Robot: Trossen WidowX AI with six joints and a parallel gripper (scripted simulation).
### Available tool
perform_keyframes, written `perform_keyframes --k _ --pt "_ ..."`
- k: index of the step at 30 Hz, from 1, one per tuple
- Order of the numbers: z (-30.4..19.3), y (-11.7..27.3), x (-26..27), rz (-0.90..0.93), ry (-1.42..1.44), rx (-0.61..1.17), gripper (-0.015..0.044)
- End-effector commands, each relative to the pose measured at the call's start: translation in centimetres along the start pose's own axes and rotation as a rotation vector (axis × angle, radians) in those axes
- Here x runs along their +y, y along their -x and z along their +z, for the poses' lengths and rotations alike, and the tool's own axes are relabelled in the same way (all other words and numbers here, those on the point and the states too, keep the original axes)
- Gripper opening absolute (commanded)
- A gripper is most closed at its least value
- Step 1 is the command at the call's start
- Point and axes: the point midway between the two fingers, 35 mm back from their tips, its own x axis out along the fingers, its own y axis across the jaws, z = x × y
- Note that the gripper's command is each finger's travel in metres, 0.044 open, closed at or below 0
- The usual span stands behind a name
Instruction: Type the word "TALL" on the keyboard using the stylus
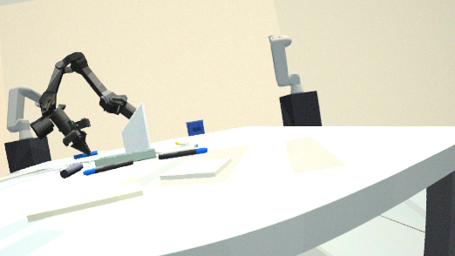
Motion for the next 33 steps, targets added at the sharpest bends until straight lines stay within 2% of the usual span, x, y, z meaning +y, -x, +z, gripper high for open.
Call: perform_keyframes --k 1,9,15,33 --pt "0.7 1.9 0.0 -0.005 -0.004 0.015 0.0000" --pt "1.0 1.9 -0.1 -0.006 0.004 0.006 0.0000" --pt "2.0 1.2 -2.5 -0.041 0.069 -0.041 0.0000" --pt "3.5 1.0 -6.6 0.053 -0.339 -0.167 0.0000"
